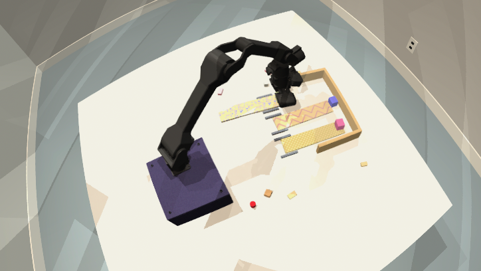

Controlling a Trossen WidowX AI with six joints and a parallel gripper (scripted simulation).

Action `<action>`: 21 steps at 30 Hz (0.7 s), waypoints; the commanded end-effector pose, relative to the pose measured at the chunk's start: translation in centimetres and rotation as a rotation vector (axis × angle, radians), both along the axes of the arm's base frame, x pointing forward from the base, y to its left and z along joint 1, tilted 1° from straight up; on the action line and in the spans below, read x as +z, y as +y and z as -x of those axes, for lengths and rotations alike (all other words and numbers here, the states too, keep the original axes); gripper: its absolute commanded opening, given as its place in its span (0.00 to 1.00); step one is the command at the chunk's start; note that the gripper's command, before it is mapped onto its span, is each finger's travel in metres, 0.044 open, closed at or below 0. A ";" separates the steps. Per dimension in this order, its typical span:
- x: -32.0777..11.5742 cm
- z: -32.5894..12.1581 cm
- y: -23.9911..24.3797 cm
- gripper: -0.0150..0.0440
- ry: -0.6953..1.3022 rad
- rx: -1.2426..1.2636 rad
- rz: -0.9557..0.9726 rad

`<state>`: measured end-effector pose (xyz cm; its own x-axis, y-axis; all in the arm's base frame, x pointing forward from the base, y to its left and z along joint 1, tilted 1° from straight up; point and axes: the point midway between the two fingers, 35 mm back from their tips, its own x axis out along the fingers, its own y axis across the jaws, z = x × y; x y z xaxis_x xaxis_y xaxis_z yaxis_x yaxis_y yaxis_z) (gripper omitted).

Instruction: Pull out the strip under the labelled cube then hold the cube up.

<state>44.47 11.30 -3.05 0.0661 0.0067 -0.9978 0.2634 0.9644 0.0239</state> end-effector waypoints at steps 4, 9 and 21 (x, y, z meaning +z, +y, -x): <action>0.0 0.0 0.0 0.33 -0.001 0.000 0.000; 0.9 1.1 -0.3 0.25 0.001 0.001 0.000; 3.3 5.2 -1.3 0.25 0.008 0.006 -0.001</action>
<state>40.61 10.30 -0.09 0.0666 0.0068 -0.9978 0.2636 0.9643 0.0241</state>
